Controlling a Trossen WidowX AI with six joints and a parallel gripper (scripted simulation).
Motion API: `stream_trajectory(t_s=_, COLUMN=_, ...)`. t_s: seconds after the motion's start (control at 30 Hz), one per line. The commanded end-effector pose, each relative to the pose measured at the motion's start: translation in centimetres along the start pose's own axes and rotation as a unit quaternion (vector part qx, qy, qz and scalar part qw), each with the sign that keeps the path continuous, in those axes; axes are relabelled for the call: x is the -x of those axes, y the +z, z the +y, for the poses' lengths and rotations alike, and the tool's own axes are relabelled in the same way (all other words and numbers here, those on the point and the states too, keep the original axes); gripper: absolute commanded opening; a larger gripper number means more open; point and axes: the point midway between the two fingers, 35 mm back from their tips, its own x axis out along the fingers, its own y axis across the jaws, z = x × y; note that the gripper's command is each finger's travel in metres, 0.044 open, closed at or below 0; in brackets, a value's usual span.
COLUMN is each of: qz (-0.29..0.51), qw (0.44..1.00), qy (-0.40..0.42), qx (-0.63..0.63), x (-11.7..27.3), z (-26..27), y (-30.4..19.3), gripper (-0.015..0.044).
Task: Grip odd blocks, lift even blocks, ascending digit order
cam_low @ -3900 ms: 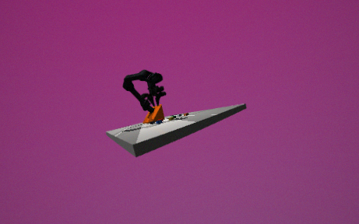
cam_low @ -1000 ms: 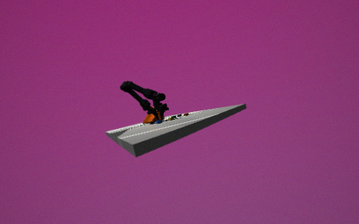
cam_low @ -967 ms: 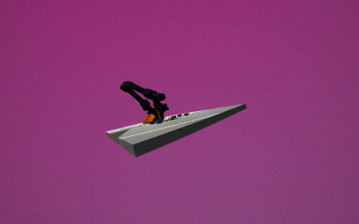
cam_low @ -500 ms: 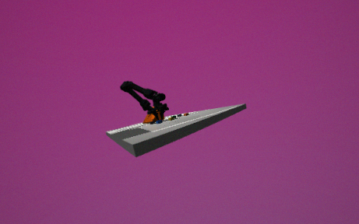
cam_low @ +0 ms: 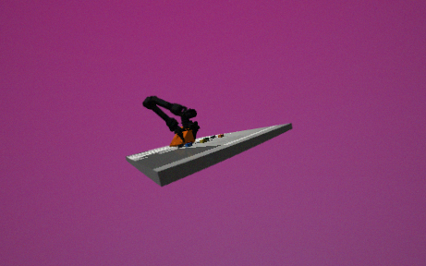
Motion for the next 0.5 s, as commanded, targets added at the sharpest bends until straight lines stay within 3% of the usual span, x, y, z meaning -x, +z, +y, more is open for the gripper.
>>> stream_trajectory(t_s=0.0, qz=-0.007, qw=1.000, qy=0.000, qx=-0.005, x=2.2, z=-0.1, y=0.3, gripper=0.0400)
stream_trajectory(t_s=0.07, qz=-0.007, qw=1.000, qy=0.000, qx=-0.005, x=2.2, z=-0.1, y=0.3, gripper=0.0400)
stream_trajectory(t_s=0.13, qz=-0.007, qw=1.000, qy=0.002, qx=-0.005, x=3.2, z=0.0, y=0.4, gripper=0.0348)
stream_trajectory(t_s=0.3, qz=-0.006, qw=1.000, qy=0.002, qx=-0.004, x=10.0, z=0.0, y=0.2, gripper=0.0216)
stream_trajectory(t_s=0.4, qz=-0.006, qw=1.000, qy=0.002, qx=-0.005, x=10.3, z=0.0, y=0.2, gripper=0.0138)
stream_trajectory(t_s=0.47, qz=-0.006, qw=1.000, qy=0.002, qx=-0.005, x=10.3, z=0.0, y=0.2, gripper=0.0120)
